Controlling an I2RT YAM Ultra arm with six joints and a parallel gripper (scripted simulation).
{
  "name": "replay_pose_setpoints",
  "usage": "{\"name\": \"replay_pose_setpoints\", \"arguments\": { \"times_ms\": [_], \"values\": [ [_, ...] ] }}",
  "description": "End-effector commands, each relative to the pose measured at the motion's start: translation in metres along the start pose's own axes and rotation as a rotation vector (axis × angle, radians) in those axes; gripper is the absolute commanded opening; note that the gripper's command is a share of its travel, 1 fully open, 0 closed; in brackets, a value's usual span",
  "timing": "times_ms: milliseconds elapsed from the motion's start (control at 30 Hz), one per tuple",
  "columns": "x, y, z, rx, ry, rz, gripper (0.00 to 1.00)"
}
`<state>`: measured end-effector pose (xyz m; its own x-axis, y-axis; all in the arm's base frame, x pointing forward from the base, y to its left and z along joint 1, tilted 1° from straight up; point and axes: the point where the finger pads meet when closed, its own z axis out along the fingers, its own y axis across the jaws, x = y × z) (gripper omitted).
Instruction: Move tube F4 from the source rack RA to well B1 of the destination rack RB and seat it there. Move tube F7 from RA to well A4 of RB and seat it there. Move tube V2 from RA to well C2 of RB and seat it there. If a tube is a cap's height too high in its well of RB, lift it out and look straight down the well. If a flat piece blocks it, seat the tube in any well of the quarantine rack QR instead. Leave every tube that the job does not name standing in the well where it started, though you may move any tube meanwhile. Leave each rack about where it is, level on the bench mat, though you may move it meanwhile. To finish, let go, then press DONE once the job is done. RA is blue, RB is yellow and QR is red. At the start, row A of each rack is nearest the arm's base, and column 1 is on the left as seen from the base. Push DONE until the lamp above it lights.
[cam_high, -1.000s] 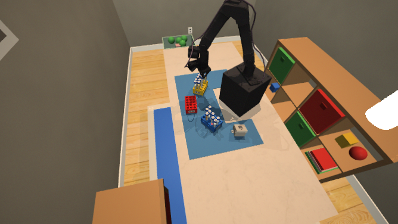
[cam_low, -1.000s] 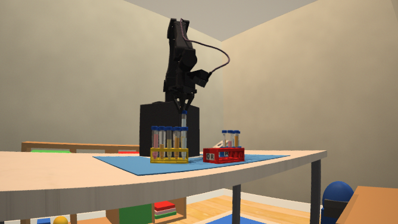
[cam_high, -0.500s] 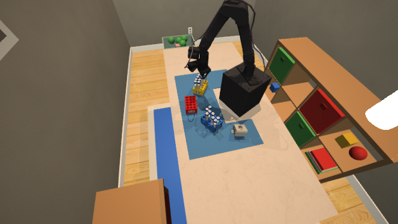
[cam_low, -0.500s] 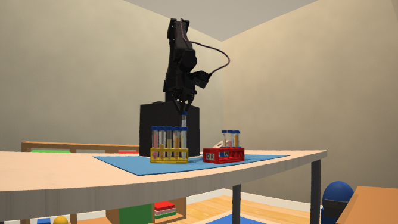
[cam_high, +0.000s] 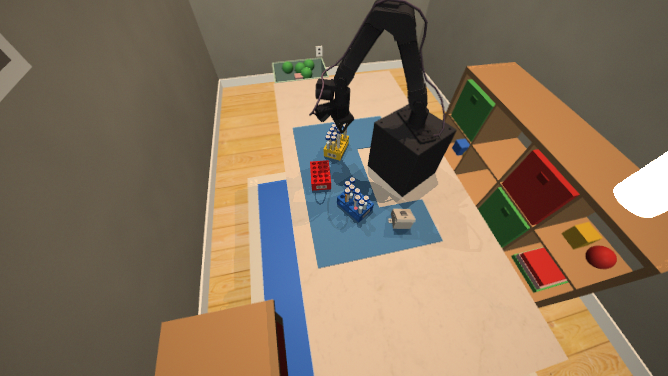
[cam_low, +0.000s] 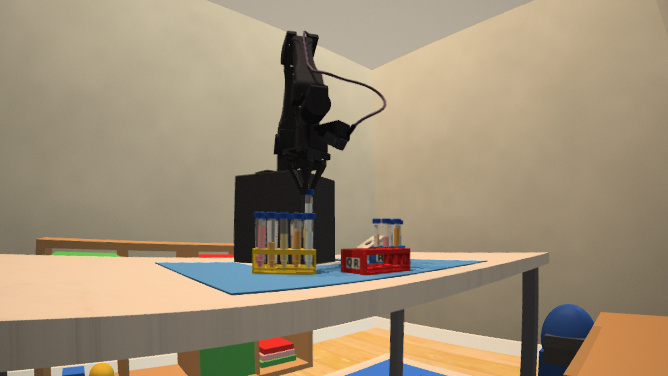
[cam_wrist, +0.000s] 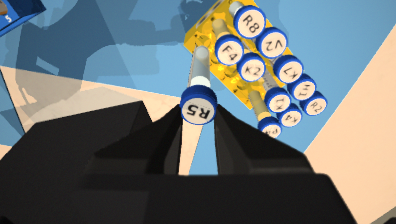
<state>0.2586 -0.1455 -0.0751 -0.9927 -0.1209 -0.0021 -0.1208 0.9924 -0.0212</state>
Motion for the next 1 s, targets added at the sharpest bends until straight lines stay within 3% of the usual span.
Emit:
{"name": "replay_pose_setpoints", "arguments": {
  "times_ms": [0, 967],
  "values": [
    [0.0024, 0.0023, 0.0064, -0.011, 0.001, 0.002, 0.00],
    [0.0027, -0.0011, 0.0141, -0.009, -0.002, 0.004, 0.00]
  ]
}}
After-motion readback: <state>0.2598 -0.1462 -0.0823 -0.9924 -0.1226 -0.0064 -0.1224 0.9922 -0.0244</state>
